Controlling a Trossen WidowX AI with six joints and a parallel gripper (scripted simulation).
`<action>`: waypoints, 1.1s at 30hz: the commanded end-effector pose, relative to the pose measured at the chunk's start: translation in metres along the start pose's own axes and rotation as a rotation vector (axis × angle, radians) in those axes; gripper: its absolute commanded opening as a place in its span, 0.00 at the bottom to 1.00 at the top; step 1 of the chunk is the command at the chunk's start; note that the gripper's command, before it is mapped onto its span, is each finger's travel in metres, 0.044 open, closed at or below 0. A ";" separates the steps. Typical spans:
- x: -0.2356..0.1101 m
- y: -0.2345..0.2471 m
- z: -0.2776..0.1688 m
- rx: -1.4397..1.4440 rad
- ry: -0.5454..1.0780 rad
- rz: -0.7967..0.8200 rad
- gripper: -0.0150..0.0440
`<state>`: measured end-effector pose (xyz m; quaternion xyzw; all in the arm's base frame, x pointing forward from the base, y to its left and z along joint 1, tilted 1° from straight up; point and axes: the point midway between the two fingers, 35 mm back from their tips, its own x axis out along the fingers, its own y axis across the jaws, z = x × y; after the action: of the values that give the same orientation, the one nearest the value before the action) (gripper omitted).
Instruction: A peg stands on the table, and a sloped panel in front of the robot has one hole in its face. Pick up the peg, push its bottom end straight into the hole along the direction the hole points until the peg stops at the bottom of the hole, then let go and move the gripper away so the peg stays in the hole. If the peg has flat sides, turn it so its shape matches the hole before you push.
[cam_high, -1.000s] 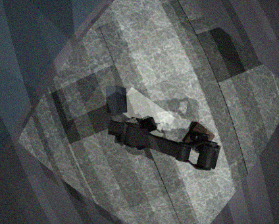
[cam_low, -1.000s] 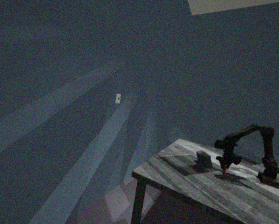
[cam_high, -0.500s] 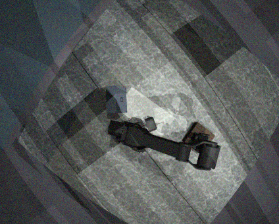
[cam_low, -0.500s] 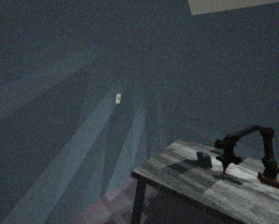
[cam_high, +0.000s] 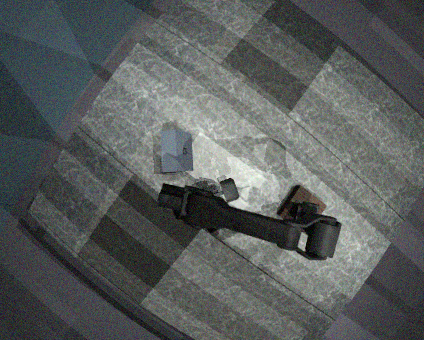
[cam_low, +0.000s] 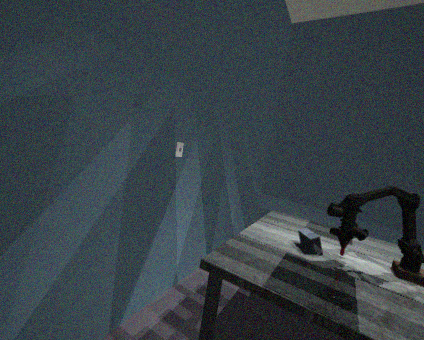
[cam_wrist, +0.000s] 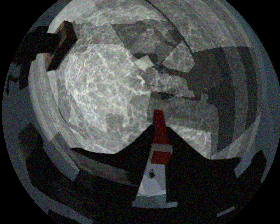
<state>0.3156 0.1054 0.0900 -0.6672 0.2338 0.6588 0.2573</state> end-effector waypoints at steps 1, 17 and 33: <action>-0.017 0.000 0.000 -0.001 0.008 -0.005 0.25; -0.024 0.000 -0.008 0.101 -0.013 -0.057 0.25; -0.011 0.002 -0.024 0.291 -0.056 -0.157 0.25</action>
<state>0.3311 0.0897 0.1020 -0.6271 0.2646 0.6199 0.3905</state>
